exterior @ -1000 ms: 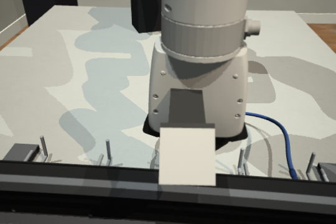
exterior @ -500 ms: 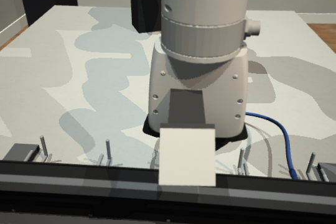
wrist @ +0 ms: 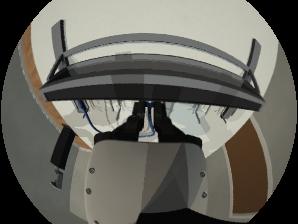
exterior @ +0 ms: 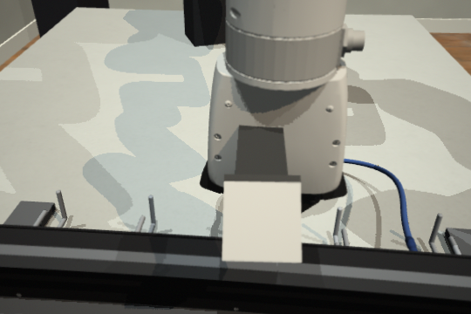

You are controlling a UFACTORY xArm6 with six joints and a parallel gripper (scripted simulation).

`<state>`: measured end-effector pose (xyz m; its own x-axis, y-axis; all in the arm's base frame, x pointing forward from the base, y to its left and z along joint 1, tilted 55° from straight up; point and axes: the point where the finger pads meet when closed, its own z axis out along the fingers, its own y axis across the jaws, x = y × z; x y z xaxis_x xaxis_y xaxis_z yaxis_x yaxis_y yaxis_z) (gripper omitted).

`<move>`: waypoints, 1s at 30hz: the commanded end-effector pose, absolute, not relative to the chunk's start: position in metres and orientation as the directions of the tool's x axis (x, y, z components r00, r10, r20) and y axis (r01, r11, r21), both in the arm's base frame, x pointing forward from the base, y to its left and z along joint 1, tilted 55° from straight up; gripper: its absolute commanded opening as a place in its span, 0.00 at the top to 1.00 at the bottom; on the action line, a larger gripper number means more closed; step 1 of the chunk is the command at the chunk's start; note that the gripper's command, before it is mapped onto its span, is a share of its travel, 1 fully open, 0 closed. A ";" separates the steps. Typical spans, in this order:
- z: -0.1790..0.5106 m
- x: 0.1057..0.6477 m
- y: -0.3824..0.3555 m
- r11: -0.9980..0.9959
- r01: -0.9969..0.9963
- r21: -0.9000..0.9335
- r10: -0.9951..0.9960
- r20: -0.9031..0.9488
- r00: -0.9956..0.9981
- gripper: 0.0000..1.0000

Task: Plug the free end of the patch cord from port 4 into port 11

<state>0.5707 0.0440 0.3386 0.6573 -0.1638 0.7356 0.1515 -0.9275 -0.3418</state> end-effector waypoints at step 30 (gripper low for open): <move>0.345 0.573 0.043 -0.928 0.150 -0.342 -0.160 0.728 0.667 1.00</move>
